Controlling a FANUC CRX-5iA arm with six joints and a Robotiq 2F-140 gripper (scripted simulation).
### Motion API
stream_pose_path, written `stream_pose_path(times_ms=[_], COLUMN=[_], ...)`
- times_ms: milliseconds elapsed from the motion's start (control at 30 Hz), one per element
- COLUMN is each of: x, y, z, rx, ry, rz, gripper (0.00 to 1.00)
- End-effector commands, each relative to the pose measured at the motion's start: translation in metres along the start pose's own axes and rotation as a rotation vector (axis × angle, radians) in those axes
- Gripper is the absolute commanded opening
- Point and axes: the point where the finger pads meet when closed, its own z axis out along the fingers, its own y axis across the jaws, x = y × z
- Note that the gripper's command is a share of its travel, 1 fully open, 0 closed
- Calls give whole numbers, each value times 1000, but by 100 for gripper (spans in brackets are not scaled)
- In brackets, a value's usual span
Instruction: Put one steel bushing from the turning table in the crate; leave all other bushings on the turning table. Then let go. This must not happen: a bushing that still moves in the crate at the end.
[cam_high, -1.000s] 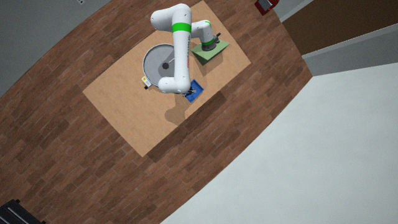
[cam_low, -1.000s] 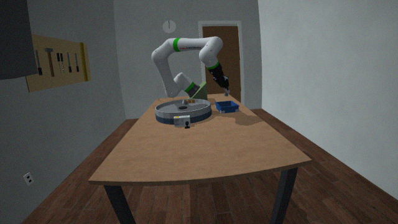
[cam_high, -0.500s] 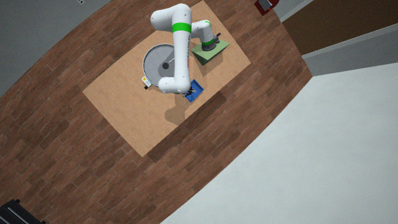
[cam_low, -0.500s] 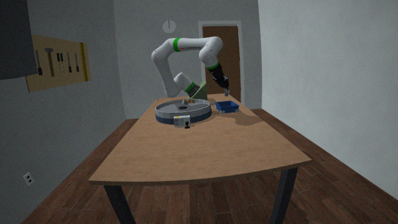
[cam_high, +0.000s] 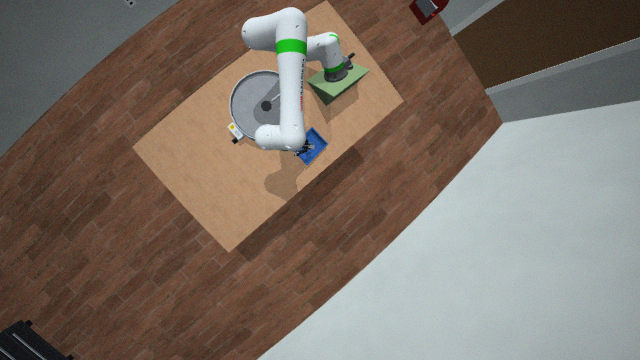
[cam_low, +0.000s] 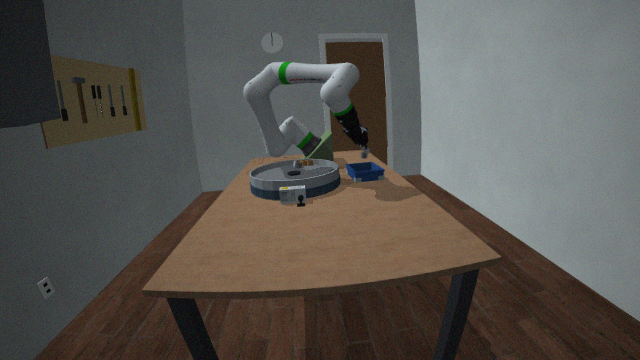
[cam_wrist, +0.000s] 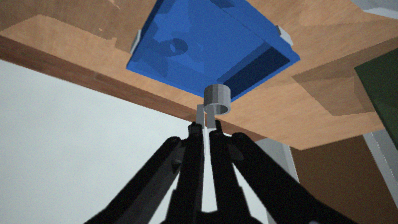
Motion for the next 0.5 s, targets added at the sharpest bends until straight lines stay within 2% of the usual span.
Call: stream_pose_path(times_ms=[0,167,467], x=[14,25,25], y=[-1,-1,-1], z=[17,30,30], rx=[1,1,1], ry=[0,0,0], rz=[0,0,0], gripper=[0,0,0])
